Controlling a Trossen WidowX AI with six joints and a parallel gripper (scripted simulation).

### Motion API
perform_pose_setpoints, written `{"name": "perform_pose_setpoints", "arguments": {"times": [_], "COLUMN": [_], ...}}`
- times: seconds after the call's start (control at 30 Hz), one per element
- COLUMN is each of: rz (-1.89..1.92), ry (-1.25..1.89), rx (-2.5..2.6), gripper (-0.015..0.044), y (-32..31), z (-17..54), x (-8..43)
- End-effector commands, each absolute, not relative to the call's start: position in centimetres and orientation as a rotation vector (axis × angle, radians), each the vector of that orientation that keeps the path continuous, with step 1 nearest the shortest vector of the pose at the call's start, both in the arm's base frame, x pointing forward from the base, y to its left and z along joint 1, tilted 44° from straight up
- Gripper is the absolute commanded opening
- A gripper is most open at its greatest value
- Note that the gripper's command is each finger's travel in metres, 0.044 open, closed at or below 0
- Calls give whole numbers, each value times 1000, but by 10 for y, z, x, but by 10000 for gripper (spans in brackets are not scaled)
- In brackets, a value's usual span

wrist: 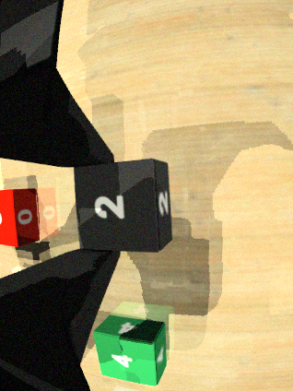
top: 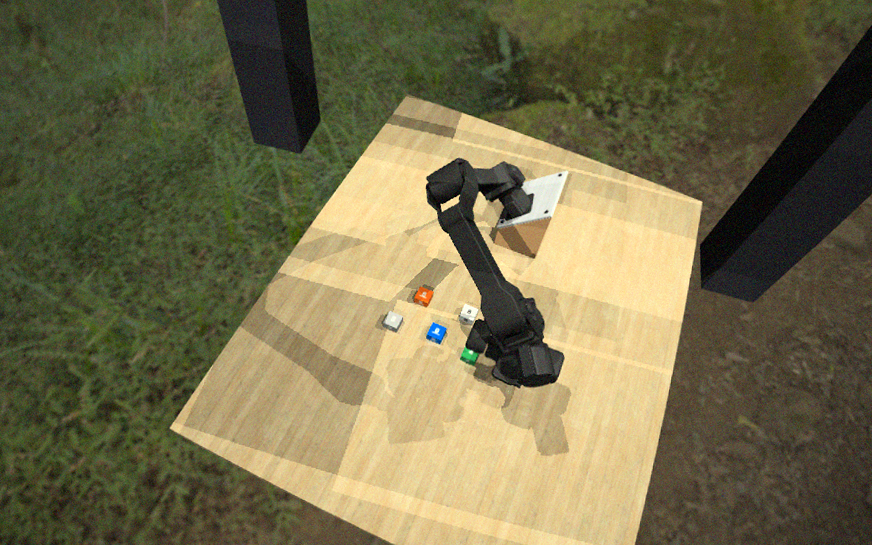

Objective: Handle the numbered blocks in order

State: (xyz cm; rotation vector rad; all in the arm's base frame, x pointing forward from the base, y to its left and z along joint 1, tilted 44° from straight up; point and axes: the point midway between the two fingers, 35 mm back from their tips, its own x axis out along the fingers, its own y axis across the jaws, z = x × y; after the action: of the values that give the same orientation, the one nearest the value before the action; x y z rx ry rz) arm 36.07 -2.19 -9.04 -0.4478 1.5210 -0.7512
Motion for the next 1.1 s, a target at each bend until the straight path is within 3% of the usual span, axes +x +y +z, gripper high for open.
{"name": "perform_pose_setpoints", "arguments": {"times": [0.0,0.5,0.87,1.07], "rz": [-752,-753,-753,-751], "ry": [1518,1518,1518,1518], "rx": [-441,-442,-442,-440], "gripper": [120,120,400,400], "y": [-25,-31,-31,-8], "z": [-94,-100,-100,-76], "x": [361,360,360,364]}}
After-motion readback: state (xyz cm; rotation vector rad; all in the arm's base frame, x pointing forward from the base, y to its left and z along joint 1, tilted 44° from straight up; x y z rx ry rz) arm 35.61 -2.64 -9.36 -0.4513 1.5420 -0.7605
